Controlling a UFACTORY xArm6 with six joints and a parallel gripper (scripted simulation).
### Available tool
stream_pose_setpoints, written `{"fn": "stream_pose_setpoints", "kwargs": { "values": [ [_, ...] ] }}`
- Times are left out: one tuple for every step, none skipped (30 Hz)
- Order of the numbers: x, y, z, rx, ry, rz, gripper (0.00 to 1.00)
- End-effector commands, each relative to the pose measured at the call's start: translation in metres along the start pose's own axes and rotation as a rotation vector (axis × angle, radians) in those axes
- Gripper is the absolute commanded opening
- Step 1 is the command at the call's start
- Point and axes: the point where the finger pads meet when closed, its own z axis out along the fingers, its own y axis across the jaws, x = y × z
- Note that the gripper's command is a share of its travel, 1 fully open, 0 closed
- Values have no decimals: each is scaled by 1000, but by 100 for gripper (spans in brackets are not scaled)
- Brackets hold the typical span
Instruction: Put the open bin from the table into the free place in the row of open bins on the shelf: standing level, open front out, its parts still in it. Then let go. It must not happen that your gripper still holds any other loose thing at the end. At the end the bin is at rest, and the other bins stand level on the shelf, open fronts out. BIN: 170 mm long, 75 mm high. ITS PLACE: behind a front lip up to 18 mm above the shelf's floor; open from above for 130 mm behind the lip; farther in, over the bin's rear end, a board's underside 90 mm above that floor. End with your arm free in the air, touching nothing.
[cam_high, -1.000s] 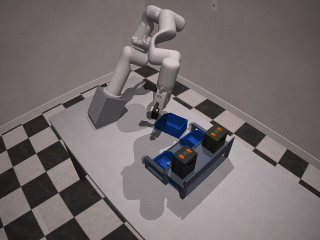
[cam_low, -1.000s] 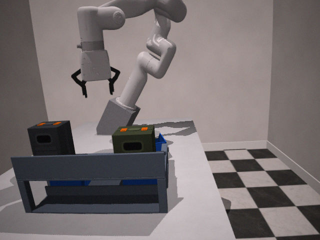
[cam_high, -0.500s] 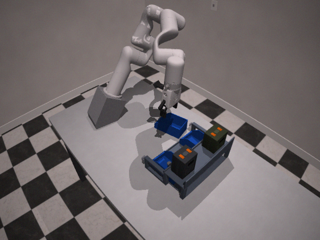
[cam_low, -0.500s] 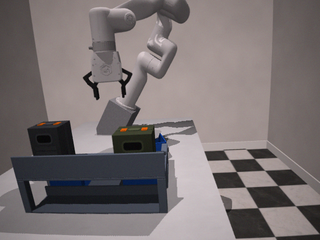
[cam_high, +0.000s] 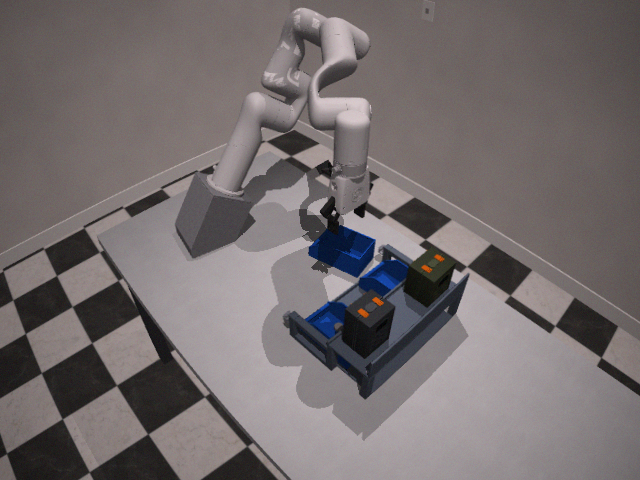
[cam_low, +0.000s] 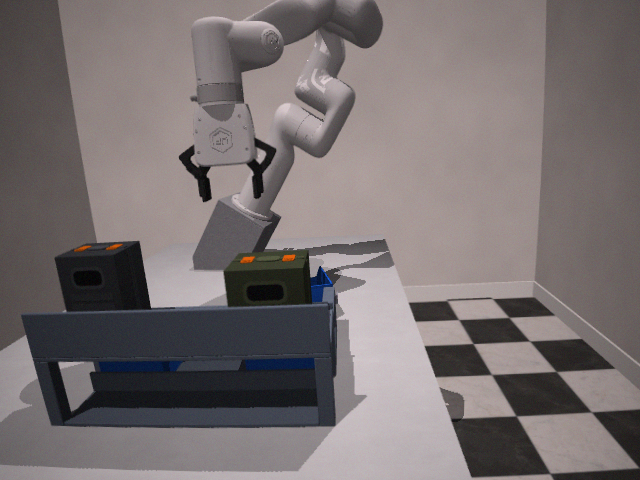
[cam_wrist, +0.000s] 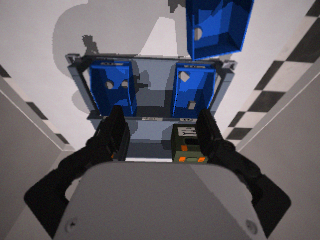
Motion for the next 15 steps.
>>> {"fn": "stream_pose_setpoints", "kwargs": {
  "values": [
    [-2, 1, -1, 5, -11, 12, 100],
    [-2, 1, -1, 5, -11, 12, 100],
    [-2, 1, -1, 5, -11, 12, 100],
    [-2, 1, -1, 5, -11, 12, 100],
    [-2, 1, -1, 5, -11, 12, 100],
    [-2, 1, -1, 5, -11, 12, 100],
    [-1, -1, -1, 5, -11, 11, 100],
    [0, -2, -2, 5, -11, 11, 100],
    [0, -4, -2, 5, -11, 11, 100],
    [1, -6, -2, 5, -11, 11, 100],
    [2, -8, -3, 5, -11, 12, 100],
    [2, -8, -3, 5, -11, 12, 100],
    [2, -8, -3, 5, -11, 12, 100],
    [2, -8, -3, 5, -11, 12, 100],
    [2, -8, -3, 5, -11, 12, 100]
  ]
}}
